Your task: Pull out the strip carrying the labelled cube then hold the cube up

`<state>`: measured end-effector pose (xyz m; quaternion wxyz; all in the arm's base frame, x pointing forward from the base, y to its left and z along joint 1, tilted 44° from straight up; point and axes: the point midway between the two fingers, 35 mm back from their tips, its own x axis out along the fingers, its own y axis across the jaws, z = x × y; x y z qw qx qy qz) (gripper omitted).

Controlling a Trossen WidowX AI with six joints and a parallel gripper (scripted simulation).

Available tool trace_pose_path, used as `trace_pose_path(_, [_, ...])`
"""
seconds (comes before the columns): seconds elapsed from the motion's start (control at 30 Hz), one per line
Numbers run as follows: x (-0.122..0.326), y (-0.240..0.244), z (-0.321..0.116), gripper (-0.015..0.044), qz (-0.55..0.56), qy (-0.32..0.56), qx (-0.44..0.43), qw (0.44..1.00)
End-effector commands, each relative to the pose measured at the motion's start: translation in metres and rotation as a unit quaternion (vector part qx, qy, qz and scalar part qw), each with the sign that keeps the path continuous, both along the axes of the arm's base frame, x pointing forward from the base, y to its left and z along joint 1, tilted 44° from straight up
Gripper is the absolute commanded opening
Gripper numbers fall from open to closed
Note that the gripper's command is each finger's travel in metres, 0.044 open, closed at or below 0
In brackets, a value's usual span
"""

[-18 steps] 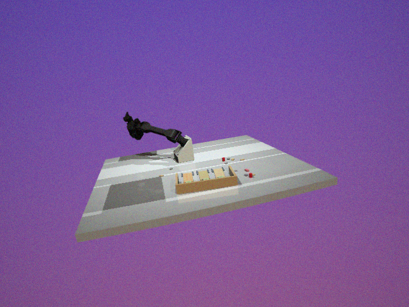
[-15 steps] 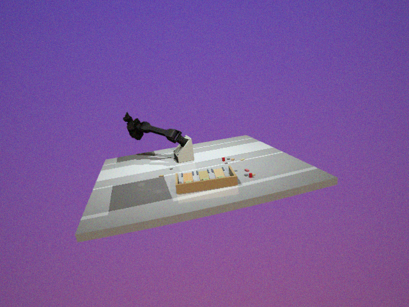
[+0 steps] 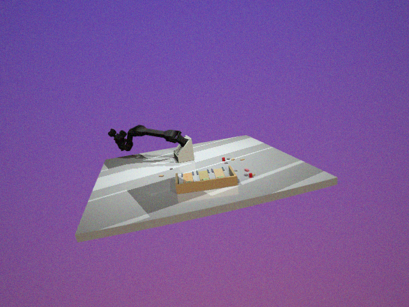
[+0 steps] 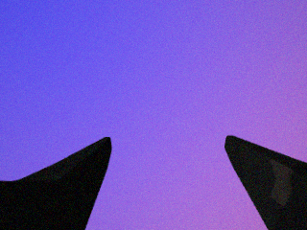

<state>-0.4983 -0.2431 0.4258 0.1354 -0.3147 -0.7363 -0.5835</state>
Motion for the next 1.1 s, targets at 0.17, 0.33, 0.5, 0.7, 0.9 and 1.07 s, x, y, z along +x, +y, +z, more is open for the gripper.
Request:
trace_pose_path(0.17, [0.071, -0.069, 0.039, 0.0400, 0.050, -0.014, 0.067, 0.996])
trace_pose_path(0.33, [0.113, -0.116, 0.042, 0.0400, 0.096, -0.025, 0.115, 0.988])
trace_pose_path(0.5, [0.172, -0.165, 0.042, 0.0400, 0.147, -0.031, 0.178, 0.973])
trace_pose_path(0.7, [0.262, -0.215, 0.039, 0.0400, 0.210, -0.023, 0.264, 0.941])
trace_pose_path(0.9, [0.364, -0.243, 0.032, 0.0400, 0.282, -0.002, 0.326, 0.902])
trace_pose_path(1.07, [0.449, -0.254, 0.015, 0.0400, 0.335, 0.020, 0.387, 0.859])
